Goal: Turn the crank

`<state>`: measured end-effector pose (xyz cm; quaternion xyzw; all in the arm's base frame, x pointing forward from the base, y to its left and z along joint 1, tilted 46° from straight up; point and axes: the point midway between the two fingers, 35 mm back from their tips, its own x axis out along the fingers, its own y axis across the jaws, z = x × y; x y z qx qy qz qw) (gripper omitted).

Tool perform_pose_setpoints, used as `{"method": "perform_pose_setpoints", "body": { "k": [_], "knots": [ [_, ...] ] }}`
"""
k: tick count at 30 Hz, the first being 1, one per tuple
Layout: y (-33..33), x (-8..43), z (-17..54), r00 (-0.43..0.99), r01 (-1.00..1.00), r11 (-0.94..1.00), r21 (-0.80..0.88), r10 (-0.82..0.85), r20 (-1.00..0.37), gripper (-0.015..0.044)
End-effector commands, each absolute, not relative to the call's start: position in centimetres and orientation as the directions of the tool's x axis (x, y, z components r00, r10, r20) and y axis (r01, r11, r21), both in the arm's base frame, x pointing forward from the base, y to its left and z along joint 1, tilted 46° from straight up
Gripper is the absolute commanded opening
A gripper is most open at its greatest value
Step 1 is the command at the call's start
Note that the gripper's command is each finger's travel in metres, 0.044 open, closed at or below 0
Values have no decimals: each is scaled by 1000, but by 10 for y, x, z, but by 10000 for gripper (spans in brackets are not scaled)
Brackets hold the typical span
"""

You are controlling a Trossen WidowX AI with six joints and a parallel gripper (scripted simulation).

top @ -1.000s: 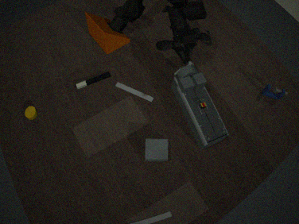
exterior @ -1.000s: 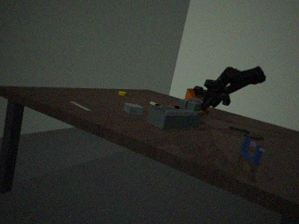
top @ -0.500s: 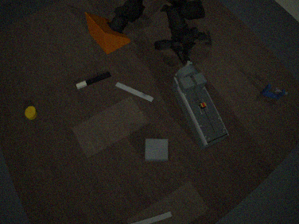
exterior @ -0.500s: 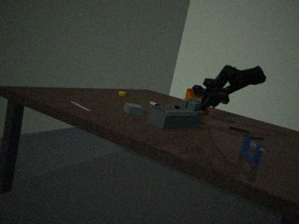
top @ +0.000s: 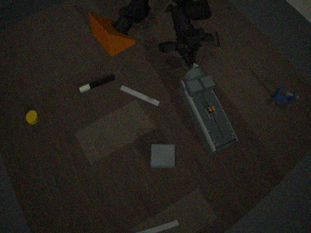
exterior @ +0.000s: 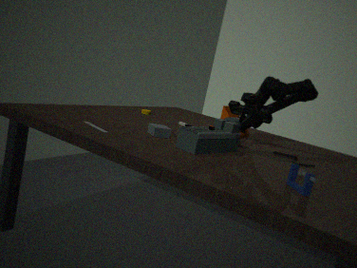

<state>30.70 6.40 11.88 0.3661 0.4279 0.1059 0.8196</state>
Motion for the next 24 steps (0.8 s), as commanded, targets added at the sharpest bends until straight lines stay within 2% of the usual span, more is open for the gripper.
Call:
{"method": "perform_pose_setpoints", "body": {
  "k": [1, 24],
  "knots": [
    [57, 306, 114, 615, 157, 710, 686, 473, -631, 0],
    [52, 304, 107, 615, 157, 711, 686, 473, -631, 0]
  ]
}}
